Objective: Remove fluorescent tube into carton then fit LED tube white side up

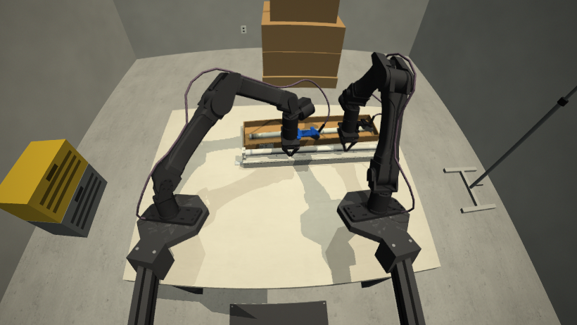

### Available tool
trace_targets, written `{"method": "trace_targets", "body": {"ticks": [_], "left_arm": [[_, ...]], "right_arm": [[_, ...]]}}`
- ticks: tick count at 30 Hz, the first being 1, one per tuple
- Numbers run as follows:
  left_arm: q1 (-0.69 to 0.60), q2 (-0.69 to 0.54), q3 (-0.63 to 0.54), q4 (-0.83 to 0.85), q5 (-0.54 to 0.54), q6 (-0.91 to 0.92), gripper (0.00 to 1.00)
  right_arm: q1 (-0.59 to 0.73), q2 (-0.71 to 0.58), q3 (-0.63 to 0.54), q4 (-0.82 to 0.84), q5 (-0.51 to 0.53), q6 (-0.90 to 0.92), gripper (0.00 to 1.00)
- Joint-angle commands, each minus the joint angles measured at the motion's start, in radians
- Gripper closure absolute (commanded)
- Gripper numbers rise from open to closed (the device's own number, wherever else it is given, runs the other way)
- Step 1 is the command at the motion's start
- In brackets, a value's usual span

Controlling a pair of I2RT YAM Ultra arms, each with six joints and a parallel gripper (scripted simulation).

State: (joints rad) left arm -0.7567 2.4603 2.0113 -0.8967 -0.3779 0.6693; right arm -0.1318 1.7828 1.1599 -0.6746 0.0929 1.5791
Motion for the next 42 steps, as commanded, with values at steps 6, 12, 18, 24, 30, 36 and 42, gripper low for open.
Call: {"method": "trace_targets", "body": {"ticks": [6,12,18,24,30,36,42], "left_arm": [[-0.032,-0.063,0.046,-0.053,0.003,-0.022,0.51],[-0.051,-0.096,0.060,-0.132,-0.011,-0.044,0.51],[-0.064,-0.114,0.086,-0.152,-0.002,-0.051,0.51],[-0.065,-0.107,0.020,-0.149,-0.001,-0.049,0.51],[-0.064,-0.093,0.074,-0.141,-0.002,-0.034,0.51],[-0.064,-0.087,0.079,-0.134,-0.002,-0.037,0.51],[-0.064,-0.085,0.079,-0.134,-0.002,-0.037,0.51]], "right_arm": [[0.016,-0.065,0.049,-0.074,0.013,0.013,0.51],[0.021,-0.109,0.084,-0.182,0.017,0.021,0.51],[0.026,-0.130,0.115,-0.204,0.020,0.025,0.51],[0.014,-0.139,0.067,-0.205,0.019,0.024,0.51],[0.009,-0.111,0.091,-0.163,0.019,0.020,0.51],[0.010,-0.125,0.099,-0.198,0.019,0.022,0.51],[0.010,-0.124,0.100,-0.198,0.019,0.021,0.51]]}}
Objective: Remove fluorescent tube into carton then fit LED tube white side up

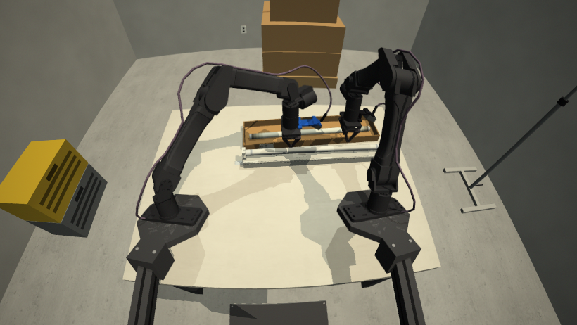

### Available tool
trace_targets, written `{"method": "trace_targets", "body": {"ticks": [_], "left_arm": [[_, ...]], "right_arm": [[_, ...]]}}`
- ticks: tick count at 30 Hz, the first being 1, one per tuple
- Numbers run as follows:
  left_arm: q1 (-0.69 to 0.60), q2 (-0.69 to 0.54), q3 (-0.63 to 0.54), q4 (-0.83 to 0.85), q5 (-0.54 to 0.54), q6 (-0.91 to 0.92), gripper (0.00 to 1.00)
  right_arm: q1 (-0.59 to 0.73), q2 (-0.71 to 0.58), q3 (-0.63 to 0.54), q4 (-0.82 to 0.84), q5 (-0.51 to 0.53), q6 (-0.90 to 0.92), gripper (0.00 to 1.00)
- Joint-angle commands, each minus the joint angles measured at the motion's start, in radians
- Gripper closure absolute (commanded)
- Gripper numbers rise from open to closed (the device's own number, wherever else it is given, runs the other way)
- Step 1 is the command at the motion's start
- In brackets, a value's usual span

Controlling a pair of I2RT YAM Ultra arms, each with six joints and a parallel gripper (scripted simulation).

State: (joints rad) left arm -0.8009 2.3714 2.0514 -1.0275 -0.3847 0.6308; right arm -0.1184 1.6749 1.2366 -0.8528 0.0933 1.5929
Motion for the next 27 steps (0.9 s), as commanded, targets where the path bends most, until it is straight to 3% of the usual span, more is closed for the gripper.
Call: {"method": "trace_targets", "body": {"ticks": [1,26,27], "left_arm": [[-0.020,0.007,0.039,-0.005,0.005,0.002,0.51],[-0.017,-0.006,0.039,-0.006,0.005,0.005,0.51],[0.014,-0.076,0.032,0.024,-0.007,-0.018,0.51]], "right_arm": [[-0.003,-0.014,0.024,-0.020,0.018,0.008,0.51],[-0.002,-0.005,0.032,-0.019,0.018,0.009,0.51],[0.015,-0.050,0.040,-0.018,0.003,-0.021,0.51]]}}
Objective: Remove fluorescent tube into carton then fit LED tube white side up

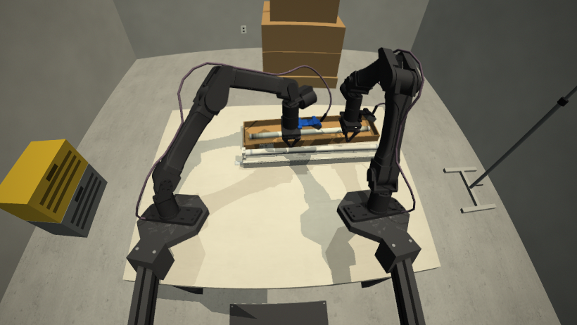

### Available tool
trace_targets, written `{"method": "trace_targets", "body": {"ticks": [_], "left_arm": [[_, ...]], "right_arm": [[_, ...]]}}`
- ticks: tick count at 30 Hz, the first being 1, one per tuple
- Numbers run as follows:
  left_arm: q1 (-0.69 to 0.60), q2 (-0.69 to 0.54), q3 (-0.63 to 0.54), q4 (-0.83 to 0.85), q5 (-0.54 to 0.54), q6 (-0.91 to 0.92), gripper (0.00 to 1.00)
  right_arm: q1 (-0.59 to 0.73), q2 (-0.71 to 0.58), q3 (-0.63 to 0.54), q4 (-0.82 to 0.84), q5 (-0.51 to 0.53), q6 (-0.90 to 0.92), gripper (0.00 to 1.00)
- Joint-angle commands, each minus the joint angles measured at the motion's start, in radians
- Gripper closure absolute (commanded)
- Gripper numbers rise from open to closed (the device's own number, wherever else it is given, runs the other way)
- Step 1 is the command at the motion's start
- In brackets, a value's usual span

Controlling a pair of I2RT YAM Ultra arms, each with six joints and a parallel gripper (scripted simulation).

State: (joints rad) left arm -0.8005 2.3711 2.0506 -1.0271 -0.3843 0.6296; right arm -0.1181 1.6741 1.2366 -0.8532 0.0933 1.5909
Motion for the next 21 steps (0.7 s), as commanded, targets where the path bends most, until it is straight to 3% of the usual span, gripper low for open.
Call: {"method": "trace_targets", "body": {"ticks": [1,2,8,21], "left_arm": [[0.016,-0.074,0.030,0.032,0.009,-0.023,0.51],[0.022,-0.072,-0.018,0.034,0.014,-0.033,0.51],[0.055,-0.132,-0.062,0.098,0.043,-0.072,0.51],[0.264,-0.473,-0.312,0.361,0.148,-0.243,0.51]], "right_arm": [[0.016,-0.048,0.036,0.023,-0.007,-0.037,0.51],[0.017,-0.053,0.037,0.033,-0.011,-0.056,0.51],[-0.002,-0.071,-0.027,0.089,-0.012,-0.162,0.51],[0.057,-0.241,-0.067,0.316,-0.034,-0.589,0.51]]}}
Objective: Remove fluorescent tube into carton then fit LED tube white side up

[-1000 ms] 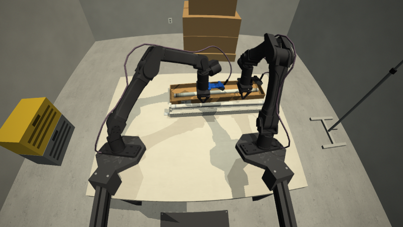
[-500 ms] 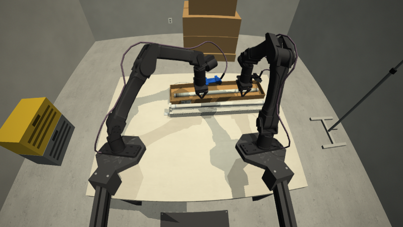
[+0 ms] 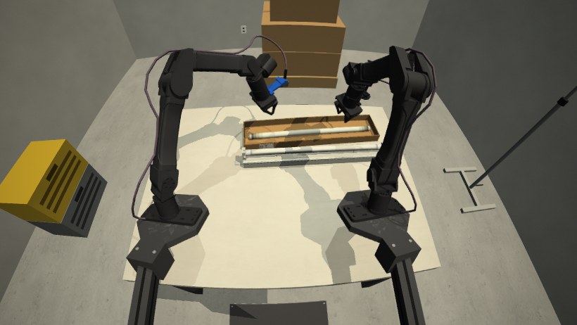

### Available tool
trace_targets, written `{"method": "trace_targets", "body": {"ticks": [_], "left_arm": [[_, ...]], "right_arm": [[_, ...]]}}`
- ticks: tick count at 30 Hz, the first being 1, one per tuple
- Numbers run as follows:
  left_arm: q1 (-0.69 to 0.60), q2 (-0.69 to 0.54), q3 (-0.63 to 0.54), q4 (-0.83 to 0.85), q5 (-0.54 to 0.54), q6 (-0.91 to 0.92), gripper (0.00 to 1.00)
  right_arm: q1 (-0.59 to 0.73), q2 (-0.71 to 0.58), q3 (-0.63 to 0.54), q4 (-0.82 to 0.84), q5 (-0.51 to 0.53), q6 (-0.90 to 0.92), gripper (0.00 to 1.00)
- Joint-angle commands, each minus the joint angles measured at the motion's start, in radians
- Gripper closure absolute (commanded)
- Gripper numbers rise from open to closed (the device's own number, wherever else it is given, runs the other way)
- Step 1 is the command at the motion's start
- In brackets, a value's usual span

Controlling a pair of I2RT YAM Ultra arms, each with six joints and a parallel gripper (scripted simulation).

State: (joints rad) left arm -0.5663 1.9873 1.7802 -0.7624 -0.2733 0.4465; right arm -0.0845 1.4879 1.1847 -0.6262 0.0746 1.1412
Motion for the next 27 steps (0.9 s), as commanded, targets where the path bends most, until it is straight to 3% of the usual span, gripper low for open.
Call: {"method": "trace_targets", "body": {"ticks": [1,17,21,27], "left_arm": [[0.029,-0.089,-0.042,0.096,0.037,-0.060,0.51],[0.315,-0.571,-0.421,0.481,0.189,-0.292,0.51],[0.326,-0.579,-0.475,0.522,0.205,-0.310,0.51],[0.415,-0.737,-0.559,0.621,0.223,-0.361,0.51]], "right_arm": [[0.024,-0.055,-0.015,0.089,-0.015,-0.139,0.51],[0.064,-0.273,-0.059,0.355,-0.032,-0.700,0.51],[0.038,-0.283,-0.115,0.419,-0.073,-0.779,0.51],[0.080,-0.387,-0.087,0.515,-0.072,-0.912,0.51]]}}
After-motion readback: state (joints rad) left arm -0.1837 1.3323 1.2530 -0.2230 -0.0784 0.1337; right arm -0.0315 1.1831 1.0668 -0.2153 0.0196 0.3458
